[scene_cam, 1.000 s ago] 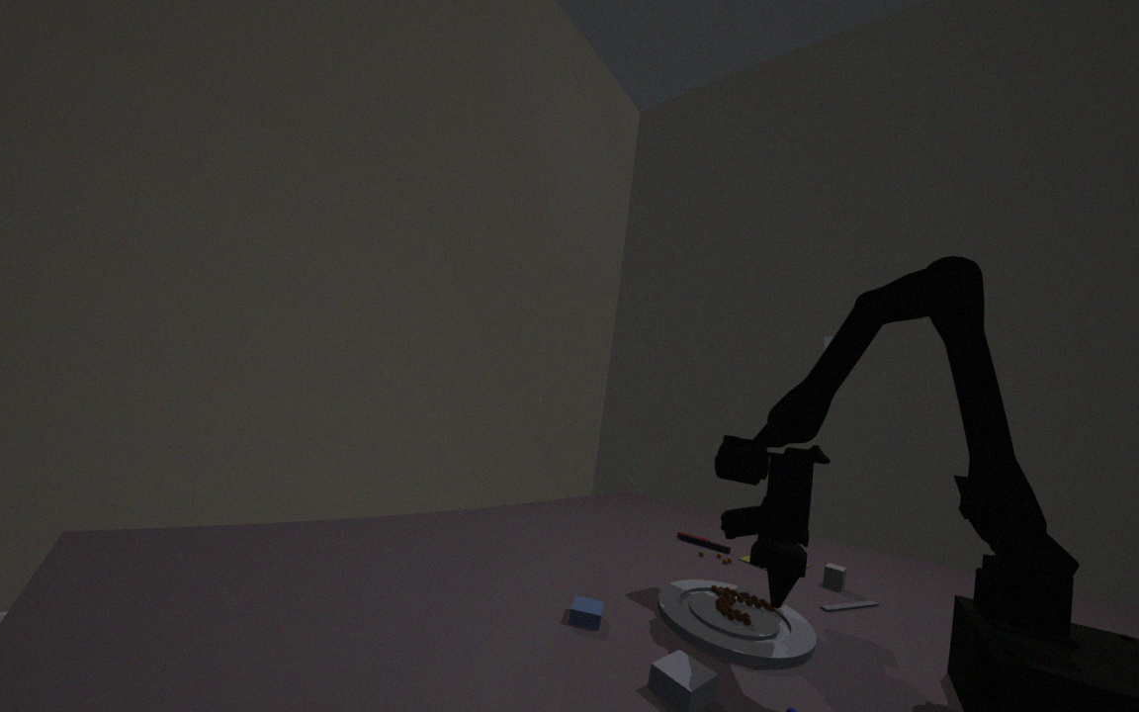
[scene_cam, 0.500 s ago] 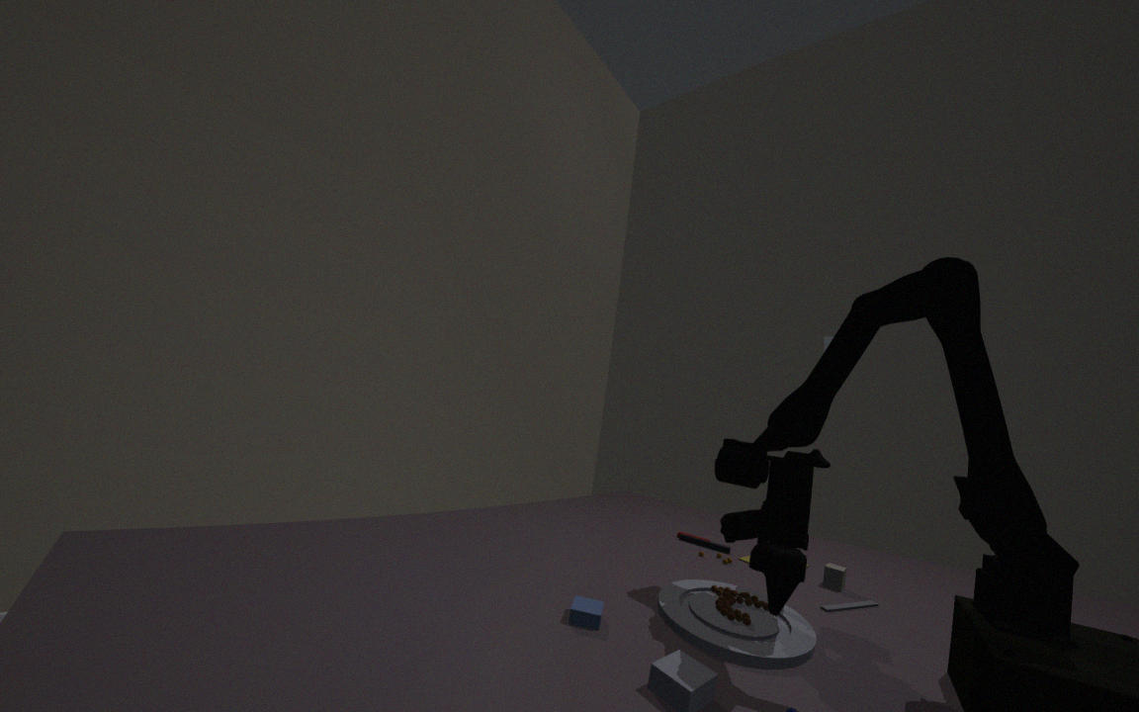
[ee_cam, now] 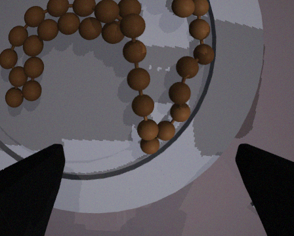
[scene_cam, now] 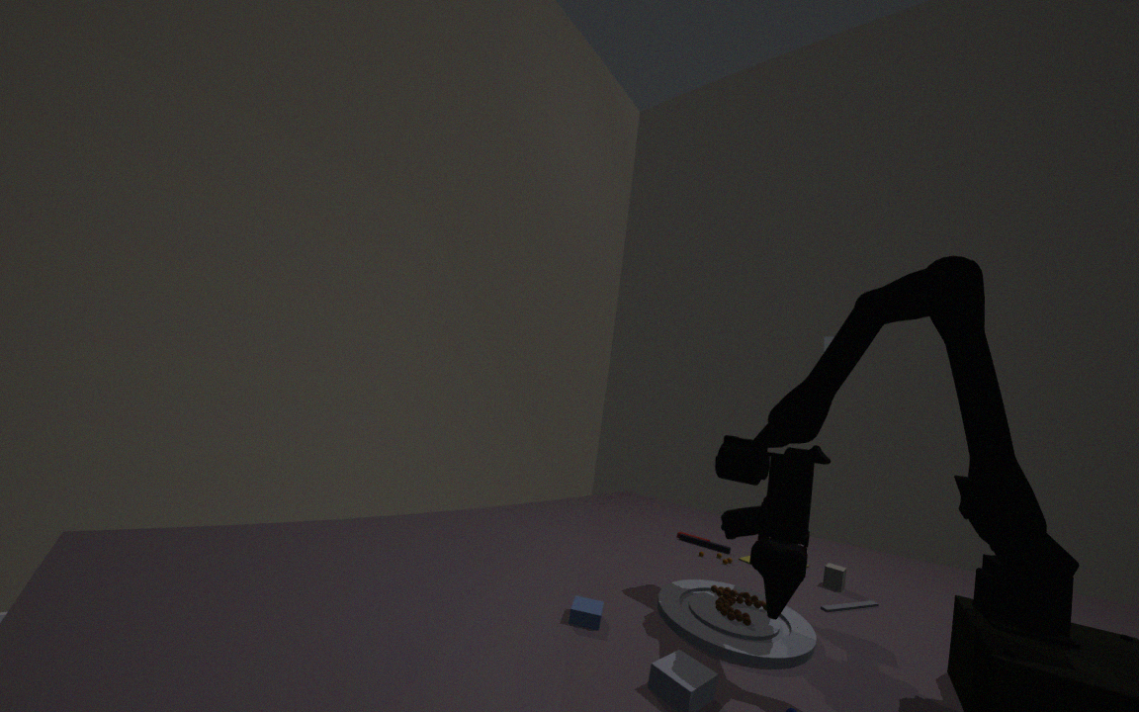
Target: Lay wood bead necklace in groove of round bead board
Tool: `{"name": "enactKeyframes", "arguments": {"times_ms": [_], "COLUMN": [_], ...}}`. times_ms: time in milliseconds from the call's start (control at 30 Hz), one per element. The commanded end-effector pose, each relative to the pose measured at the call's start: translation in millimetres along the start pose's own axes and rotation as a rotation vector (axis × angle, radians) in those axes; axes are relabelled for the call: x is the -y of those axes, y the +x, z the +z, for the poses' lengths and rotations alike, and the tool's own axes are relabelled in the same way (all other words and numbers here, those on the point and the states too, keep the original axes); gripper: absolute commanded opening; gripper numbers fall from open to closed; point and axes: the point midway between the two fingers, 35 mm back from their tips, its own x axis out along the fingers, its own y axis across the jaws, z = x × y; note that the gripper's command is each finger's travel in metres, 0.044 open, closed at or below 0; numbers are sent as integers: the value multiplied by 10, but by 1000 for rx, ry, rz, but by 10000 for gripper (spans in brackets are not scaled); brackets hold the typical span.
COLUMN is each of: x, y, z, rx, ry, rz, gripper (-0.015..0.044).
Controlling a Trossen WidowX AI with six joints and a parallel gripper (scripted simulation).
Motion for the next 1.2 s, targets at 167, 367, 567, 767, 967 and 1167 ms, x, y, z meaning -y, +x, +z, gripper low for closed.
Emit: {"name": "enactKeyframes", "arguments": {"times_ms": [167,367,567,767,967,1167], "x": [-3,-3,83,130,131,137], "y": [-6,-6,-212,-333,-292,-253], "z": [-3,-3,274,413,414,435], "rx": [-2,-2,1,2,2,12], "ry": [-6,-6,366,570,570,562], "rz": [3,3,2,2,2,0], "gripper": [440,440,282,125,120,120]}}
